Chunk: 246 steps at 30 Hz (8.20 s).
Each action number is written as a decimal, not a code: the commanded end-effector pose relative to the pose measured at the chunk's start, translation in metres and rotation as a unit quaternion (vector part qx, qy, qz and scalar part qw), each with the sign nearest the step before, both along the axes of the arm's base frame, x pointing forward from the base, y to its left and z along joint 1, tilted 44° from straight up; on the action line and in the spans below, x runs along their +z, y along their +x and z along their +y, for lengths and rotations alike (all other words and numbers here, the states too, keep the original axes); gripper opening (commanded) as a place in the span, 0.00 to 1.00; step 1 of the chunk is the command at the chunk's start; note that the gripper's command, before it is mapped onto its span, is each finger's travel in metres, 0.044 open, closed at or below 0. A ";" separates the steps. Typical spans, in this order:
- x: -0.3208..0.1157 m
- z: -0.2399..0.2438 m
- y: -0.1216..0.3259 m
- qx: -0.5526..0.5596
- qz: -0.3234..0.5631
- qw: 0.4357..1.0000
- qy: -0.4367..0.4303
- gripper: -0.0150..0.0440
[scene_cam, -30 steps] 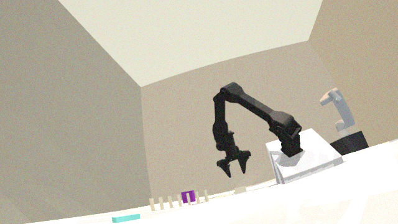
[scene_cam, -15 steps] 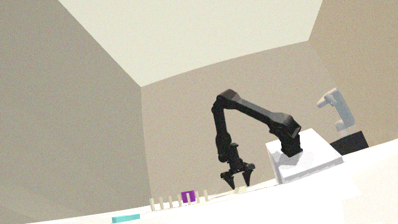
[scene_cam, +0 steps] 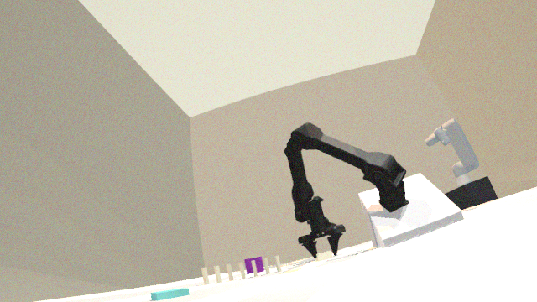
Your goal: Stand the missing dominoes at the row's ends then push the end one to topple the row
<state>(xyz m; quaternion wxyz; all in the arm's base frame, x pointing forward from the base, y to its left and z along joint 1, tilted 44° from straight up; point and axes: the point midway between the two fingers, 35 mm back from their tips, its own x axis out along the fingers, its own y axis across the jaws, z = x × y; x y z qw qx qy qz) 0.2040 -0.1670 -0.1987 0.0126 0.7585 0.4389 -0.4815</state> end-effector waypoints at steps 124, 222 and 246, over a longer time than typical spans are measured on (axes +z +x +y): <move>-0.007 -0.111 0.182 0.568 -0.316 0.632 -0.421 0.44; 0.034 -0.008 0.142 0.320 -0.245 0.526 -0.749 0.44; 0.034 -0.008 0.142 0.320 -0.245 0.526 -0.749 0.93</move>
